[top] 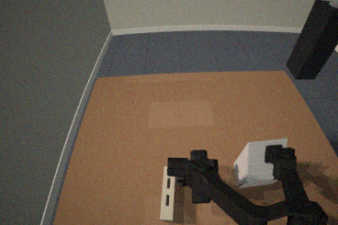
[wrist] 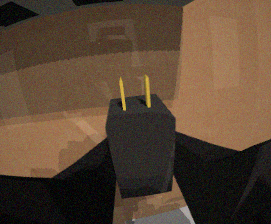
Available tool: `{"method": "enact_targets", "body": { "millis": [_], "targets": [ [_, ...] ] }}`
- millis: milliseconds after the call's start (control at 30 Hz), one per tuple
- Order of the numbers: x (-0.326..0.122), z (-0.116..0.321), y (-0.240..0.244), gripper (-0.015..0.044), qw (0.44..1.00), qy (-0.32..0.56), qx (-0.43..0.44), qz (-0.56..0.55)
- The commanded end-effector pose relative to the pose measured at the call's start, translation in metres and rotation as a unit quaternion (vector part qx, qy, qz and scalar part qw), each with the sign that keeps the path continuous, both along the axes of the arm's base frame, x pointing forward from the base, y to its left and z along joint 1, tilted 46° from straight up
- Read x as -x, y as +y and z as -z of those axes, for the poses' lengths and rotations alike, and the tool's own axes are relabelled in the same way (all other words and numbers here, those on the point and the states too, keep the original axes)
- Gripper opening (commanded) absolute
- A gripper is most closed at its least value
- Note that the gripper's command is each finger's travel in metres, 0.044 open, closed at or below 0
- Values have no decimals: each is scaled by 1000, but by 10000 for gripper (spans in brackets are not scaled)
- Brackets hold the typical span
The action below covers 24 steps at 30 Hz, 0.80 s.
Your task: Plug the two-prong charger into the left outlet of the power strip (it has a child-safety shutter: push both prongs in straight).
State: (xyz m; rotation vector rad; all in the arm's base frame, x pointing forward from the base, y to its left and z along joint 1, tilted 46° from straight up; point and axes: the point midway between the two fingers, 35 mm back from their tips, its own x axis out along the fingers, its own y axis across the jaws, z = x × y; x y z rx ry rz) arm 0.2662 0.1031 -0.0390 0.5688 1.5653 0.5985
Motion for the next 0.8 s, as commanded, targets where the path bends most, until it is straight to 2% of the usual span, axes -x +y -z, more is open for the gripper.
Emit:
{"method": "enact_targets", "body": {
  "millis": [0,767],
  "targets": [
    [-2,-7,10,0,1000,0,-5,4],
    [2,-40,62,0,1000,16,-23,12]
  ]
}}
